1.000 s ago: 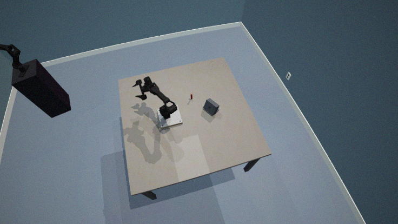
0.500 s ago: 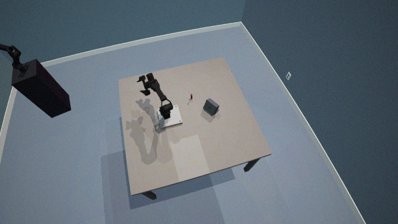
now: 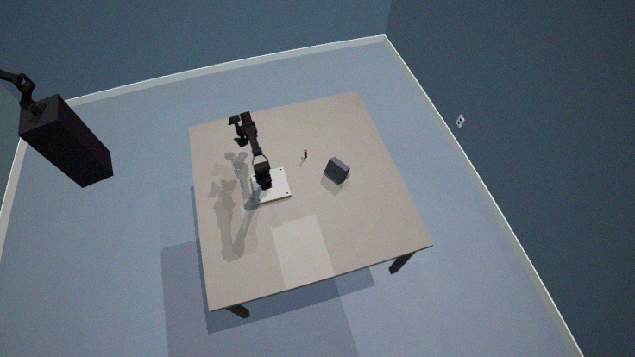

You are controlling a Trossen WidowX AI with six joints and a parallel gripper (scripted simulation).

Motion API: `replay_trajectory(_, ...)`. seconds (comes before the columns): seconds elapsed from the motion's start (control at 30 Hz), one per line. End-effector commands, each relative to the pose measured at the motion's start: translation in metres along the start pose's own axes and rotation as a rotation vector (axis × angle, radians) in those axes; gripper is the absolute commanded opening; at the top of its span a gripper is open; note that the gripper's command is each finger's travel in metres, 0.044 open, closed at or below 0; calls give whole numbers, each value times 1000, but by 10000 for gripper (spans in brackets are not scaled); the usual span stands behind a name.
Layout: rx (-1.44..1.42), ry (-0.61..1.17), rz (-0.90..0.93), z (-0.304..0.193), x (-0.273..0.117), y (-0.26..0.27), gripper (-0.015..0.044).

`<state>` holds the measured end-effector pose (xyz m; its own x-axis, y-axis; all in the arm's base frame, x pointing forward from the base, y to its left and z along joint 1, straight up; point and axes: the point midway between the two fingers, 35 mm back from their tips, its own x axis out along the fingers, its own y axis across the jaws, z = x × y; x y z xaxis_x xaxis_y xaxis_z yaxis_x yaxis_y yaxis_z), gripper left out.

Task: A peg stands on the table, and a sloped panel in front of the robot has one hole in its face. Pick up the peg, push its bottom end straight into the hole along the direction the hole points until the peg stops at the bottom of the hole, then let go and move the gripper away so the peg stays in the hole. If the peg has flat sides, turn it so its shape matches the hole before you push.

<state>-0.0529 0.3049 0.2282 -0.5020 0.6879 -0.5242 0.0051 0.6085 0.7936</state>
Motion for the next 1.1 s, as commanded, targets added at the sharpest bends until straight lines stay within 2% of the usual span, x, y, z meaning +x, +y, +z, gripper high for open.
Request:
replay_trajectory(0.0, -15, -71, -18, 22, -4, 1, 440)
replay_trajectory(1.07, -49, -459, -275, 170, -67, -33, 440)
